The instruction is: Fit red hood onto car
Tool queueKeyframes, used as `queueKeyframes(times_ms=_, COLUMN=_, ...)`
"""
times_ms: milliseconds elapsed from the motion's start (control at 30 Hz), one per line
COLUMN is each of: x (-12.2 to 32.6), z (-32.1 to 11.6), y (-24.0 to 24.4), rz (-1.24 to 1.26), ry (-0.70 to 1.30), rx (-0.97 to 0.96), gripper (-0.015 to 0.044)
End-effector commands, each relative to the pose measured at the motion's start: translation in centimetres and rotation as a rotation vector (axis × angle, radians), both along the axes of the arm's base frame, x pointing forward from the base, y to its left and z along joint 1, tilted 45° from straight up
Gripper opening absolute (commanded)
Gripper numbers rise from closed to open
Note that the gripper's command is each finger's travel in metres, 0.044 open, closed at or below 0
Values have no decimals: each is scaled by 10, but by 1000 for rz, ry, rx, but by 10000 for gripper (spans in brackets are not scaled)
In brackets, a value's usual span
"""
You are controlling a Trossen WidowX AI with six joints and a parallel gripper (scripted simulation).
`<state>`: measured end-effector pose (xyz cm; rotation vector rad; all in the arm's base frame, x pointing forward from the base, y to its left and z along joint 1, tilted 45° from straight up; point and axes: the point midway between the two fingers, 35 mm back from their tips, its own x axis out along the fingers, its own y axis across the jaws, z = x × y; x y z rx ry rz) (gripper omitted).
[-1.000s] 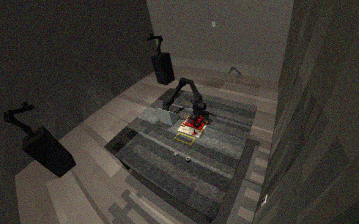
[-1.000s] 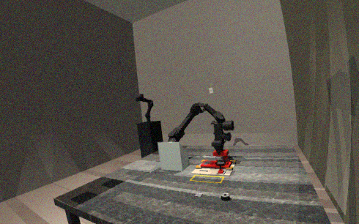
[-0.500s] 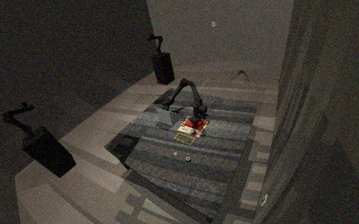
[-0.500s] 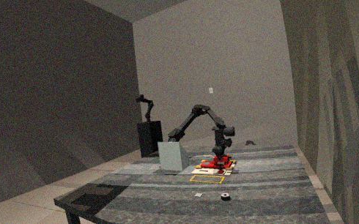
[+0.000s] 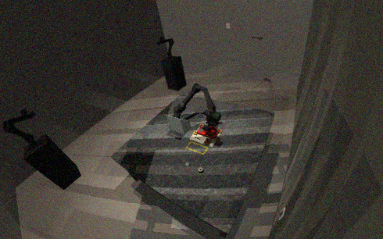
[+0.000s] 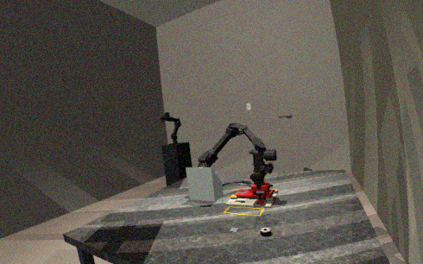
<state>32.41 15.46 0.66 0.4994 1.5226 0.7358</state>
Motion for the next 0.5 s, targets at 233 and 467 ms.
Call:
queueKeyframes(times_ms=233, x=1, z=1, y=0, rz=-6, ry=2, rx=5, gripper=0)
queueKeyframes(times_ms=467, x=1, z=-1, y=1, rz=-6, ry=2, rx=5, gripper=0)
